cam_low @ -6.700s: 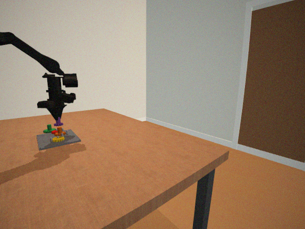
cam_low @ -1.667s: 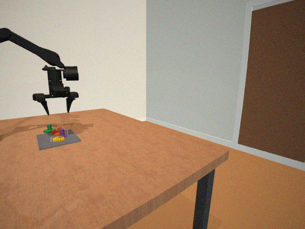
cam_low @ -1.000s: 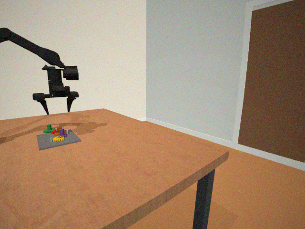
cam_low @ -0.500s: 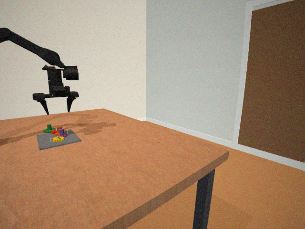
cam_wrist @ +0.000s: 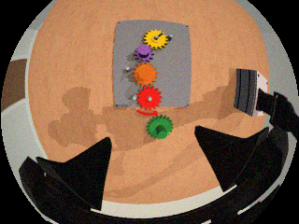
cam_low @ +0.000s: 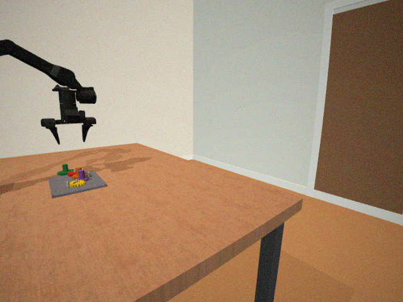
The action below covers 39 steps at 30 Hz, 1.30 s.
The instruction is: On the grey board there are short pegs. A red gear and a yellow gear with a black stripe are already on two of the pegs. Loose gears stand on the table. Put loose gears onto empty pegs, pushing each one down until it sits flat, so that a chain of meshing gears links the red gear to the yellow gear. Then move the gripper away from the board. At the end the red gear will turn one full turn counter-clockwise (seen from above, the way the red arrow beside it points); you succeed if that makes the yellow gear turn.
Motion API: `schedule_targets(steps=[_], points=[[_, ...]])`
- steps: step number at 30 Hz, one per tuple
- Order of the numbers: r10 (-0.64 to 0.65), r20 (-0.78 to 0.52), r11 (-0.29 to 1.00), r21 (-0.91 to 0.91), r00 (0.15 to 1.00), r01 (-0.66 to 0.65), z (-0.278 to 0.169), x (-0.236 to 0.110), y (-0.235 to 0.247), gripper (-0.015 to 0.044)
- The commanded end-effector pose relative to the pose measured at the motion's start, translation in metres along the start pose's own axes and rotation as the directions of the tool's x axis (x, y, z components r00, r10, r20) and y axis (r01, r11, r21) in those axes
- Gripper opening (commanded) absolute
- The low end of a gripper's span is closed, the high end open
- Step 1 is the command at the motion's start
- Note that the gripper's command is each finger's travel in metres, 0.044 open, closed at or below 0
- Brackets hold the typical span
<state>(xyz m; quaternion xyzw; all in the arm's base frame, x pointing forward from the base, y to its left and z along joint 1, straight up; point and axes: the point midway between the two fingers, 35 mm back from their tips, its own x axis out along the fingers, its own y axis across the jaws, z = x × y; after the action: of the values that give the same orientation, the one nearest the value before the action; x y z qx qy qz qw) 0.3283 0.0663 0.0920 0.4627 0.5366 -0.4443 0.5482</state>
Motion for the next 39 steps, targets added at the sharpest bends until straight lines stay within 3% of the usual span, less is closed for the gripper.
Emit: schedule_targets(steps=[1, 13, 39], points=[[0.005, -0.003, 1.0, 0.002, 1.0, -0.005, -0.062, -0.01, -0.012, 0.044], [-0.005, -0.019, 1.0, 0.002, 1.0, 0.005, -0.21, -0.033, -0.106, 0.044], [-0.005, -0.019, 1.0, 0.002, 1.0, 0.005, -0.211, -0.034, -0.108, 0.044]])
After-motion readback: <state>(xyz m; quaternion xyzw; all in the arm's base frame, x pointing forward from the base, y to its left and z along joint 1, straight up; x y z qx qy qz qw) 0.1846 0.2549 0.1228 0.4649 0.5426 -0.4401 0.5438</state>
